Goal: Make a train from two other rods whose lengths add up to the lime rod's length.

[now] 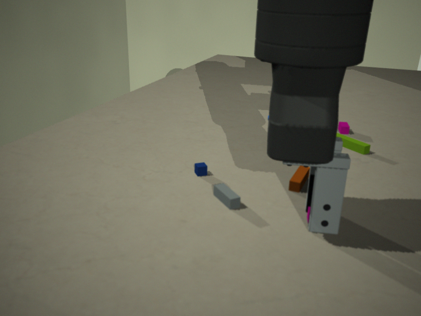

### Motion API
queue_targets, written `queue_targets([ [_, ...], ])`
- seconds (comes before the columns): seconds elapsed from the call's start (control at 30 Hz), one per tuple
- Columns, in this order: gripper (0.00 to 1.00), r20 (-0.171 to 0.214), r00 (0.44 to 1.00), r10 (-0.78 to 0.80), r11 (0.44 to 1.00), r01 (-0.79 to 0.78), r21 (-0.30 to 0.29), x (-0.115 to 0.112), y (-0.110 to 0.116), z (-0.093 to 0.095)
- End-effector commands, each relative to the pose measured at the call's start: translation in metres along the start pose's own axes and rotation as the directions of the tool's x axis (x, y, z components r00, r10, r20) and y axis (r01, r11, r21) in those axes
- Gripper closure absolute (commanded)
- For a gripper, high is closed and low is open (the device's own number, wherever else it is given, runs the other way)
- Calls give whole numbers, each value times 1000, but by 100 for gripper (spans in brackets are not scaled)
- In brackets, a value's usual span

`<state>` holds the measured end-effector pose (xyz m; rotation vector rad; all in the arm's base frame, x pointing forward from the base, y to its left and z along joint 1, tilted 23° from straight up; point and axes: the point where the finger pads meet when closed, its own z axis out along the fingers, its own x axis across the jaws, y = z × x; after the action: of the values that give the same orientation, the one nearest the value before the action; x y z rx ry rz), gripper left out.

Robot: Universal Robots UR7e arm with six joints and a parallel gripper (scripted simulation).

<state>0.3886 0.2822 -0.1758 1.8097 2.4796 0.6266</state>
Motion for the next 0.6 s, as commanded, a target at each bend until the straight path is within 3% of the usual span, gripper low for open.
queue_targets([
  [0.0,46,0,1000,0,1000,0,-1,0,0,0],
  [0.4,46,0,1000,0,1000,0,-1,0,0,0],
  [0.43,76,0,1000,0,1000,0,-1,0,0,0],
  [0.57,76,0,1000,0,1000,0,-1,0,0,0],
])
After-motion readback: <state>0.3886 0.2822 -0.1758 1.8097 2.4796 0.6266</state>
